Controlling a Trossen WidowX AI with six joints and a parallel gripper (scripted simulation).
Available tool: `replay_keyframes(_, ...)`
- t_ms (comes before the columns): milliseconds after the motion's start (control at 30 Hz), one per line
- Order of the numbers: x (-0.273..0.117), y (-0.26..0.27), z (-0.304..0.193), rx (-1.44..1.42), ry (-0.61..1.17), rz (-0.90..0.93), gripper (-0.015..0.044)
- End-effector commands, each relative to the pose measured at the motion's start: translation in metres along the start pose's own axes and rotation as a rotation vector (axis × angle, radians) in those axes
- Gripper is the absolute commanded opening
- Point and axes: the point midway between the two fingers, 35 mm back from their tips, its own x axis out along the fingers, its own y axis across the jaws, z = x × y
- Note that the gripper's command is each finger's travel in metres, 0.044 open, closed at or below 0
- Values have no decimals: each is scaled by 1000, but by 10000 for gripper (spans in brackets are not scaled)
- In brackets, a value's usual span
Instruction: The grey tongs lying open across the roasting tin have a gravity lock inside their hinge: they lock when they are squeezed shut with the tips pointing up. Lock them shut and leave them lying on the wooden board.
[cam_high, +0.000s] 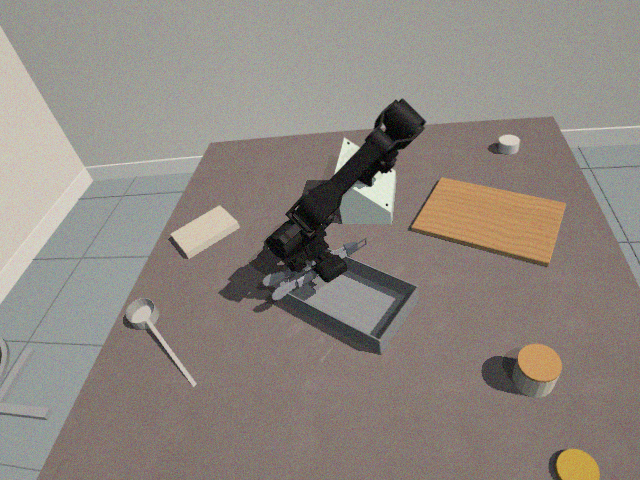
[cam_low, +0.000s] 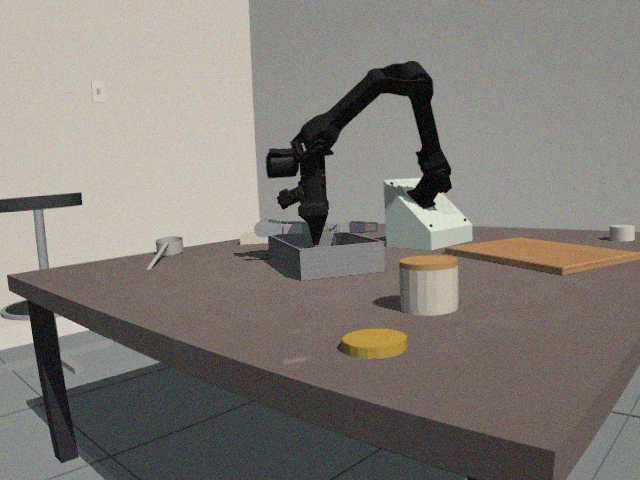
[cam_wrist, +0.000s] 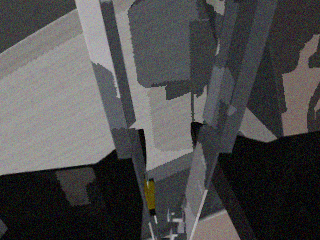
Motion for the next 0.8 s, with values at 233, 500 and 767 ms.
replay_keyframes(233,2,4,-1,-17,2,6,88)
replay_keyframes(500,2,4,-1,-17,2,6,35)
replay_keyframes(767,2,4,-1,-17,2,6,-116)
